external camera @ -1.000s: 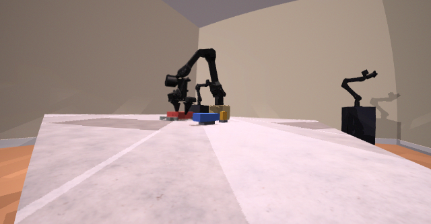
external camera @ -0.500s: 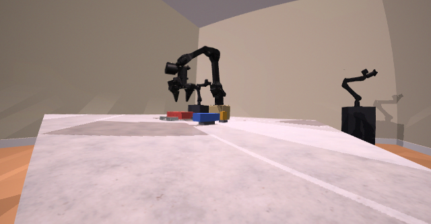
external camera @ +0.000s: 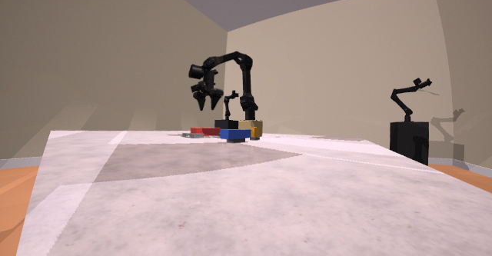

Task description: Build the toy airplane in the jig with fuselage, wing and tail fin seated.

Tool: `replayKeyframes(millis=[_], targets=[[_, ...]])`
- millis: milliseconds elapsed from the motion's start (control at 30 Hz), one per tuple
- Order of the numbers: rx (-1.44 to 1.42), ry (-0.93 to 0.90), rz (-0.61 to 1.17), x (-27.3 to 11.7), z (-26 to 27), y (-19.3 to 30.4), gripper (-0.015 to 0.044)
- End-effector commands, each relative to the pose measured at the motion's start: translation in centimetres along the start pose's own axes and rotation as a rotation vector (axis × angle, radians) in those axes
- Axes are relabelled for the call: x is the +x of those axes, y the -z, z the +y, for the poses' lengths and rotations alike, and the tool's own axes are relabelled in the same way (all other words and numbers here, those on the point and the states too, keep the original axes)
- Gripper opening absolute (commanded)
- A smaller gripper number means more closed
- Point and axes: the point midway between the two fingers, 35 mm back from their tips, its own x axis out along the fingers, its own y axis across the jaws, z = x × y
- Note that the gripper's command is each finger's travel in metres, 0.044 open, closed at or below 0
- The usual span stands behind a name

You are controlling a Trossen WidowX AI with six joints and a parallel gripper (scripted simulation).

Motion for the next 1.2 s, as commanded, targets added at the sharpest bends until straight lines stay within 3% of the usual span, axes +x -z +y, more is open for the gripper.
replayKeyframes(millis=[0, 267, 500, 700, 833, 1167], targets=[[-0.026, -0.007, -0.003, 0.3, 2.9, -1.3, 0.0440], [-0.024, -0.020, -0.003, 0.8, 13.9, -4.5, 0.0440], [0.004, -0.024, 0.002, 1.6, 24.5, -4.1, 0.0440], [0.005, -0.024, 0.002, 1.6, 24.8, -4.0, 0.0440], [0.005, -0.024, 0.002, 4.8, 24.8, -4.0, 0.0440], [0.005, -0.024, 0.002, 6.6, 24.9, -4.0, 0.0440]])
